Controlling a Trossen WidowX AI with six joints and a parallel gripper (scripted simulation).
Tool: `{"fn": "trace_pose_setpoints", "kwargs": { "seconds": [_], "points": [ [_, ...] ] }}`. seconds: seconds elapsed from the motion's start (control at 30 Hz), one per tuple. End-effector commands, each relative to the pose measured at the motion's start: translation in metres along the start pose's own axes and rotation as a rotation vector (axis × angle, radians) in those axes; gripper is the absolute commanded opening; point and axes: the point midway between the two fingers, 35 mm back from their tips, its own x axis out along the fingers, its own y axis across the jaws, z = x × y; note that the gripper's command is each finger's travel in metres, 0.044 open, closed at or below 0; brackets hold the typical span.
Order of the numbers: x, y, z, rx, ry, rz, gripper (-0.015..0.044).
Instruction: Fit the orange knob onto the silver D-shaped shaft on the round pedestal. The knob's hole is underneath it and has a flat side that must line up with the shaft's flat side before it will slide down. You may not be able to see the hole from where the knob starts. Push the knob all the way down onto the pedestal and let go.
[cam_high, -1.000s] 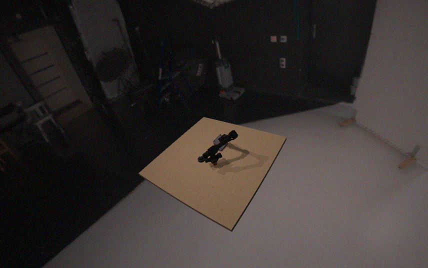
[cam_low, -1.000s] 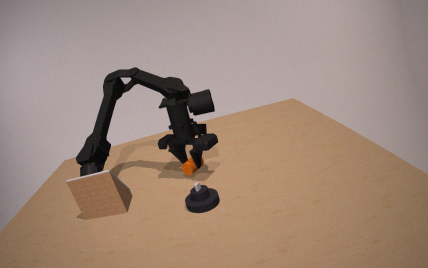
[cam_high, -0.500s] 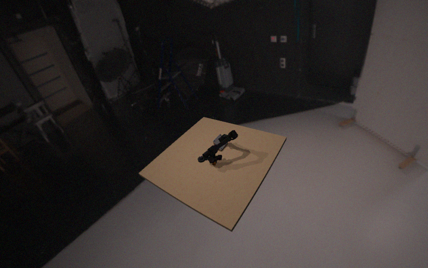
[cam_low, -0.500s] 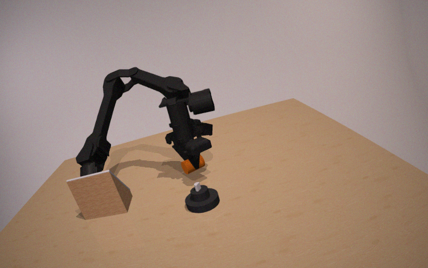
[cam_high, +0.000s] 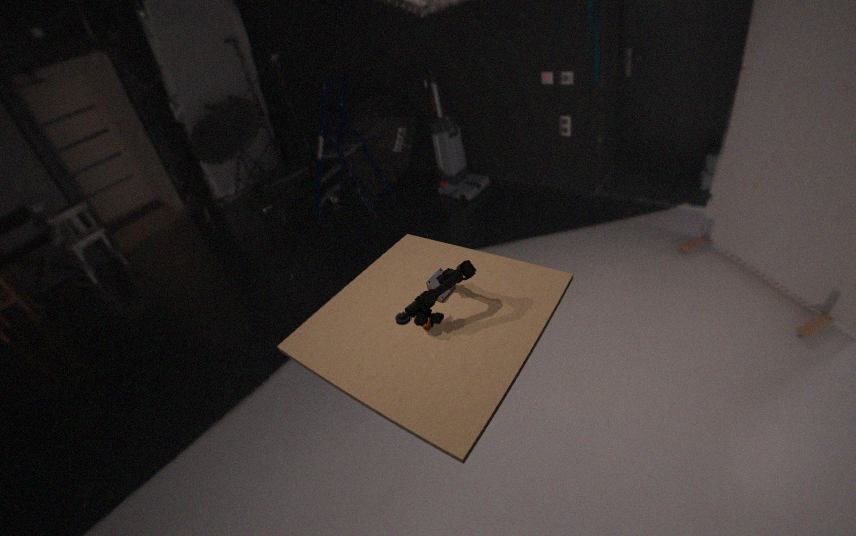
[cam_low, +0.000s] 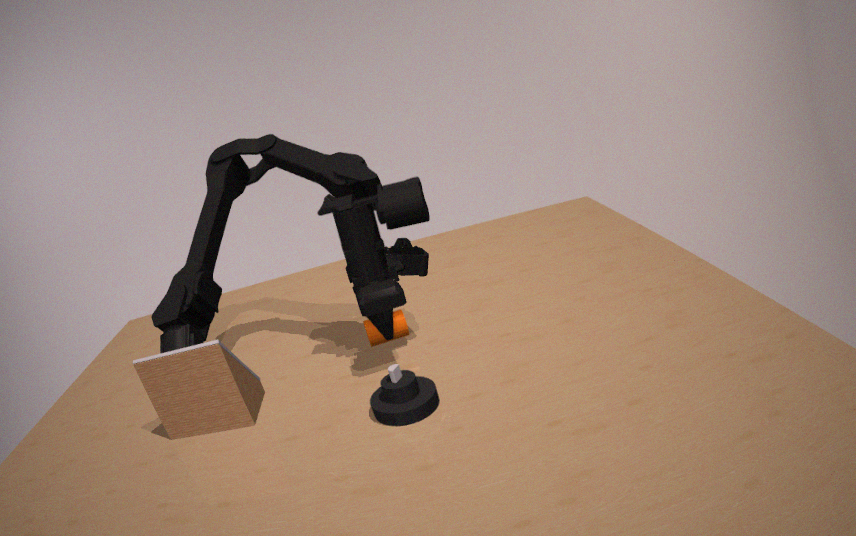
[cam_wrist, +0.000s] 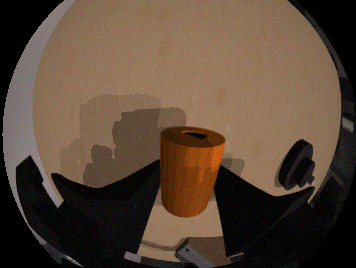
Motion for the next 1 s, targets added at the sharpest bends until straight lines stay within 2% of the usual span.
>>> {"fn": "trace_pose_setpoints", "kwargs": {
  "seconds": [0.0,0.13,0.33,0.8,0.97],
  "points": [
    [-0.0015,0.0006,0.0017,0.123,-0.005,0.001,0.0179],
    [-0.0015,0.0006,0.0017,0.240,-0.005,0.001,0.0179],
    [-0.0015,0.0006,0.0017,0.269,-0.005,0.001,0.0179],
    [-0.0015,0.0006,0.0017,0.746,-0.005,0.002,0.0179],
    [-0.0015,0.0006,0.0017,0.769,-0.005,0.002,0.0179]
  ]
}}
